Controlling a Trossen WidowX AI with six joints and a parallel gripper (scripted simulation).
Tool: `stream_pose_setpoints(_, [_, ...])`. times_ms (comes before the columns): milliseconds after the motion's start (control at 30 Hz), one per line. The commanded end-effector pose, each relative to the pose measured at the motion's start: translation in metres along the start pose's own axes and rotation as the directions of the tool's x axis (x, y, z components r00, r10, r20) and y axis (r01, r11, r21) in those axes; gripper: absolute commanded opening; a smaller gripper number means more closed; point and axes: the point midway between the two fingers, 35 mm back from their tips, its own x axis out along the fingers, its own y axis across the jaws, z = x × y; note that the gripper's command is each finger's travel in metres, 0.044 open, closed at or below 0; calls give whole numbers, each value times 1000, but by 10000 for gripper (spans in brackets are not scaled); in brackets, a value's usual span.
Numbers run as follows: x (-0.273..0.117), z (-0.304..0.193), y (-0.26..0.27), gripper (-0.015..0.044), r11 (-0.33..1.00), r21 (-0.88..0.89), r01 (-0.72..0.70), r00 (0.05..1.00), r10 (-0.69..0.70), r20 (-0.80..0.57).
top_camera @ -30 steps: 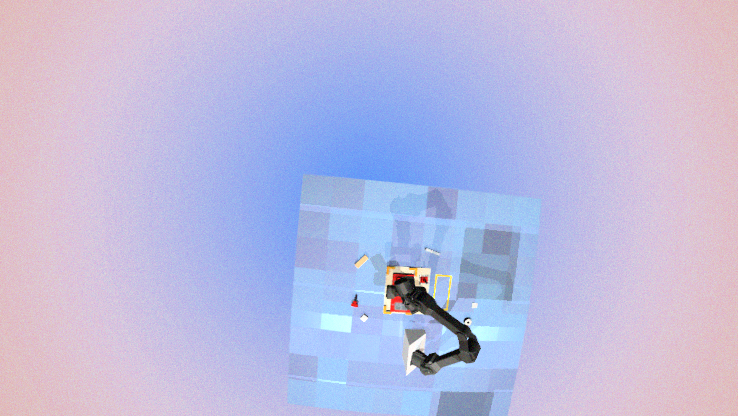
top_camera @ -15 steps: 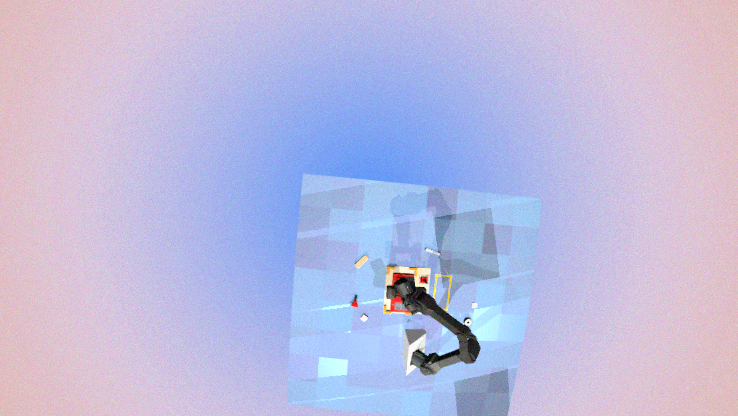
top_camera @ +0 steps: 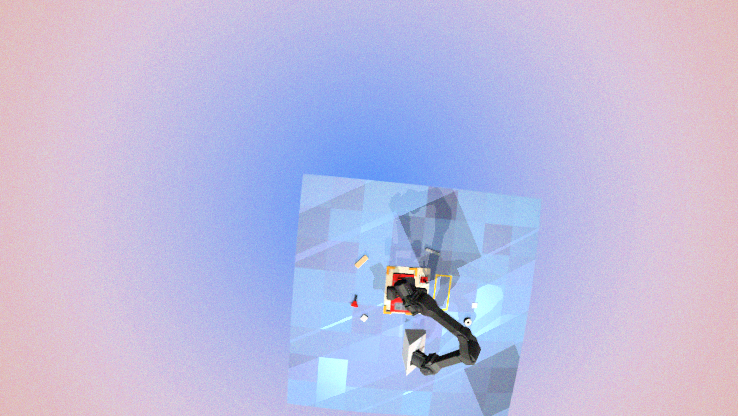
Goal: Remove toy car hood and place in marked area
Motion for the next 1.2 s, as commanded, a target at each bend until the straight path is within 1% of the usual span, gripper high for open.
stream_pose_setpoints(0, [-4, 0, 1, 0, 1000, 4, -6, 1000, 6, 0])
stream_pose_setpoints(533, [-15, 0, 1, 0, 1000, 4, -6, 1000, 6, 0])
stream_pose_setpoints(900, [-59, 0, 1, 0, 1000, 4, -8, 1000, 8, -1])
stream_pose_setpoints(967, [-60, 0, 1, 0, 1000, 4, -8, 1000, 8, -1])
stream_pose_setpoints(1033, [-53, 0, -1, 0, 1000, -5, -3, 1000, 3, 1])
stream_pose_setpoints(1167, [-55, 2, -17, 0, 1000, -5, -7, 1000, 7, 1])
